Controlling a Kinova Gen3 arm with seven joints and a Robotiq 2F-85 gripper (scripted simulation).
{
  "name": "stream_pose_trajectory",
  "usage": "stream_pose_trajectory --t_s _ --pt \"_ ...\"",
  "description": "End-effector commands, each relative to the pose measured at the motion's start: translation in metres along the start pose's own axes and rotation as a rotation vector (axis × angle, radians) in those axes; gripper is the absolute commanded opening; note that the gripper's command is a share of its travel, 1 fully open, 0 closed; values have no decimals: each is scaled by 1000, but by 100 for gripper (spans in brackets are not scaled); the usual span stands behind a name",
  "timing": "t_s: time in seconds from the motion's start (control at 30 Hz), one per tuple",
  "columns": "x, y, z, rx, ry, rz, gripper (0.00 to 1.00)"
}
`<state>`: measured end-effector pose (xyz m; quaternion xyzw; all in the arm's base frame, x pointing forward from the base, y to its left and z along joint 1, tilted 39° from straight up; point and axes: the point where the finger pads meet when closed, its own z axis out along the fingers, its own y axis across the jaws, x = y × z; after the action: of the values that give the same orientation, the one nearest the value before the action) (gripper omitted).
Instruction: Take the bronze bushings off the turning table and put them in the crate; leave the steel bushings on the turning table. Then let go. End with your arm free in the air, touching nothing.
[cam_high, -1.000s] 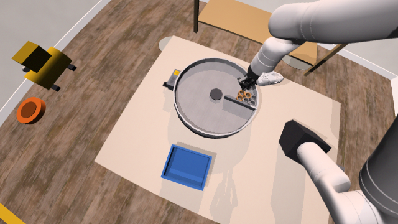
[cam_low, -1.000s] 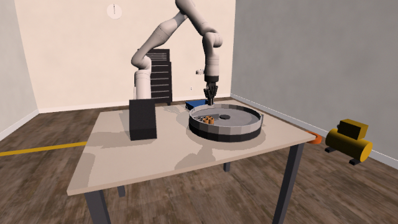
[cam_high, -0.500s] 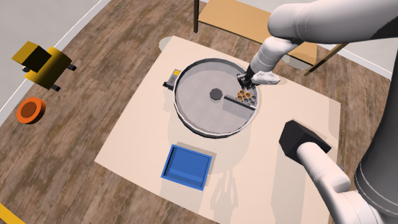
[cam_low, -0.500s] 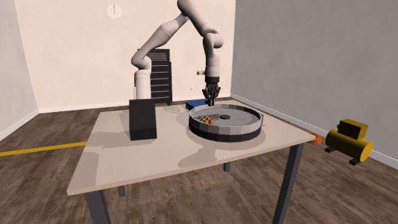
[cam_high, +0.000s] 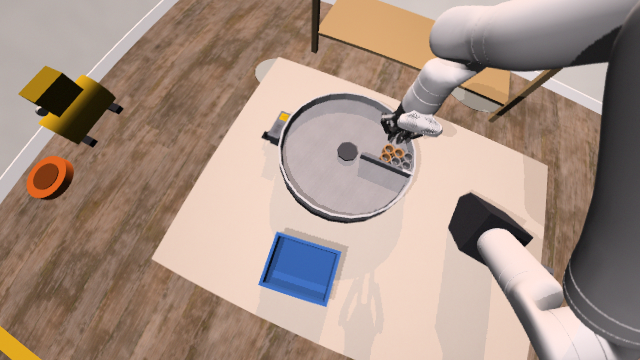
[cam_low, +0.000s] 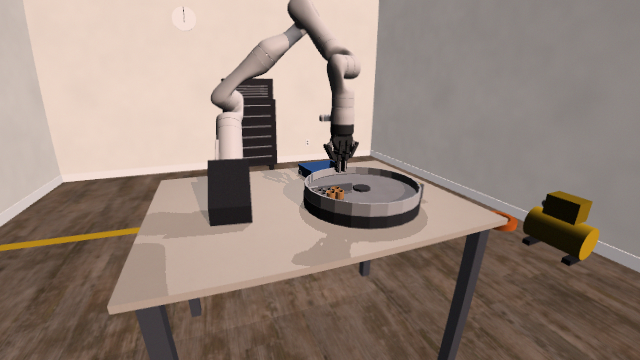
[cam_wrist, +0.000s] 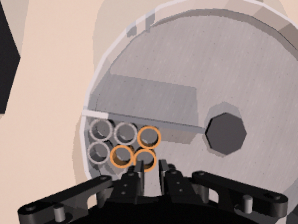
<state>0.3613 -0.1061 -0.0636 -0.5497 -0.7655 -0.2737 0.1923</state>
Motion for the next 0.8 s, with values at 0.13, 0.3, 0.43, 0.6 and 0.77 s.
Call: stream_pose_trajectory --t_s 0.13,0.3,0.43,0.6,0.77 --pt "-1 0 0 0 -1 48 16" --pt "-6 0 4 -1 -1 241 16" --pt "-6 0 4 -1 -1 241 16" --pt "-6 0 4 -1 -1 241 16" --pt "-9 0 6 -1 -1 386 16"
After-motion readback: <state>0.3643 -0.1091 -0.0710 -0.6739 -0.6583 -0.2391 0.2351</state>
